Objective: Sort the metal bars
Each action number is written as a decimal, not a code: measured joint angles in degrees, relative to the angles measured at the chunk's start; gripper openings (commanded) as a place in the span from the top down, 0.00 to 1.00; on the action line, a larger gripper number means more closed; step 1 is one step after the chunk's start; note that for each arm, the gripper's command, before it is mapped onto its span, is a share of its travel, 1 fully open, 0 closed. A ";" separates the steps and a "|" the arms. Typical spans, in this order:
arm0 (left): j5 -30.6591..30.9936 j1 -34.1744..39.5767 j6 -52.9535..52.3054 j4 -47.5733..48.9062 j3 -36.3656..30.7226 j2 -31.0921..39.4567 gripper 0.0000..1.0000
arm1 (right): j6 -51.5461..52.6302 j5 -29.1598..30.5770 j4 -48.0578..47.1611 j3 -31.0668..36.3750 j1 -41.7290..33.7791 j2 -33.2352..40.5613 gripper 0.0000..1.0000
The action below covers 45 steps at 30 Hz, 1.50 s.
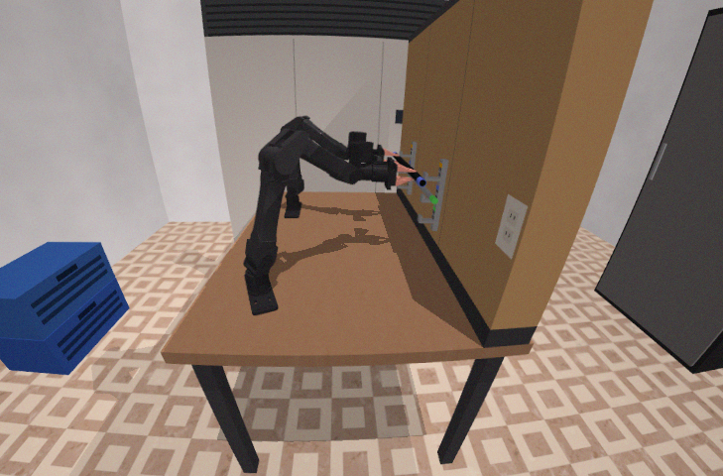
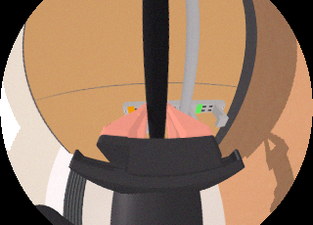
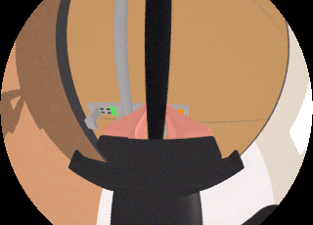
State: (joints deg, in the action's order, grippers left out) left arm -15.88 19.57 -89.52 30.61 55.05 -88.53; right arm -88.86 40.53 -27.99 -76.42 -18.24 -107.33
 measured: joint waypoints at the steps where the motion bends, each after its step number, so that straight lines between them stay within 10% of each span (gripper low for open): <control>1: -0.02 0.00 0.00 -0.42 0.26 0.09 1.00 | 0.02 0.02 0.35 -0.26 0.00 0.04 1.00; 45: -0.11 0.00 -0.02 -11.34 11.69 0.83 1.00 | -0.44 -0.46 11.78 -11.30 0.76 1.38 1.00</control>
State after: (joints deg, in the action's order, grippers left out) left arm -15.99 19.57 -89.54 19.27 66.74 -87.70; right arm -89.30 40.07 -16.21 -87.72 -17.47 -105.95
